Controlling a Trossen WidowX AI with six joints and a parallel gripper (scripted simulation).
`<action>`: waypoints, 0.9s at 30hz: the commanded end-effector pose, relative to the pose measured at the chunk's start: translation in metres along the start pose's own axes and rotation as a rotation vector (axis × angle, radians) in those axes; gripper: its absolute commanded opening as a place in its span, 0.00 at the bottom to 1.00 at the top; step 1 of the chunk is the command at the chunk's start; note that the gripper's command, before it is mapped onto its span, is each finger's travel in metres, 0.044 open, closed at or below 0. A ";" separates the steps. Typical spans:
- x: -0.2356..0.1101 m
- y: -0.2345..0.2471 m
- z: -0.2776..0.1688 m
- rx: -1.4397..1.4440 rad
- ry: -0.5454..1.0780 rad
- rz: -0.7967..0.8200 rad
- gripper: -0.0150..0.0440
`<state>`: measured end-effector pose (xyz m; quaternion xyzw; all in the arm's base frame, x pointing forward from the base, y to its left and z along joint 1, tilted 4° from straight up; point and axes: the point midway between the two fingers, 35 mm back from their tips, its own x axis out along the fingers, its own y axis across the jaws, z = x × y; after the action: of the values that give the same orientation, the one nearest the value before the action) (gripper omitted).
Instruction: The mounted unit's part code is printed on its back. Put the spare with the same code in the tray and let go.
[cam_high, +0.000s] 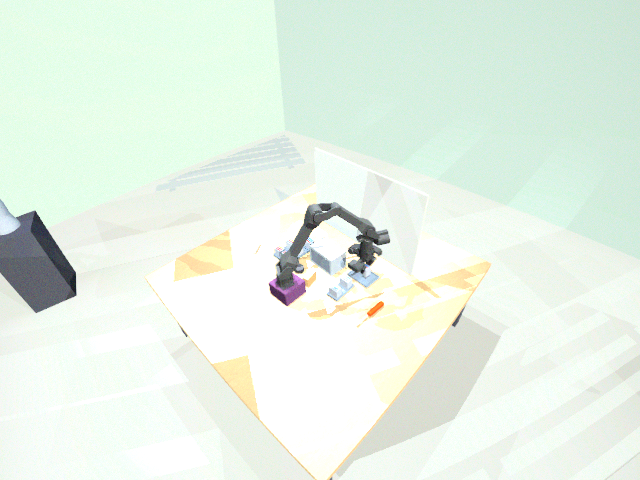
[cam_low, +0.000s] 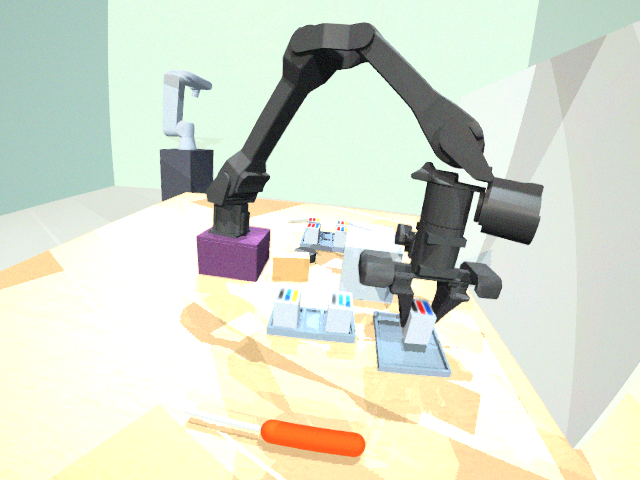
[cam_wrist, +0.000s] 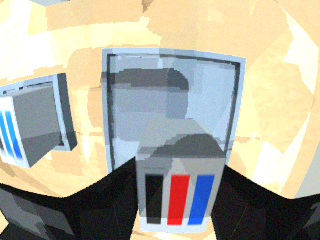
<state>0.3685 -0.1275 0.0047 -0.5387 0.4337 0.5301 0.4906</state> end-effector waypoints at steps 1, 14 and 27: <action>0.005 0.002 0.002 0.006 -0.004 0.002 0.25; 0.008 0.002 0.001 0.000 0.000 0.000 0.48; 0.005 0.001 0.001 0.000 0.000 0.000 1.00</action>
<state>0.3671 -0.1263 -0.0032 -0.5385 0.4338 0.5303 0.4905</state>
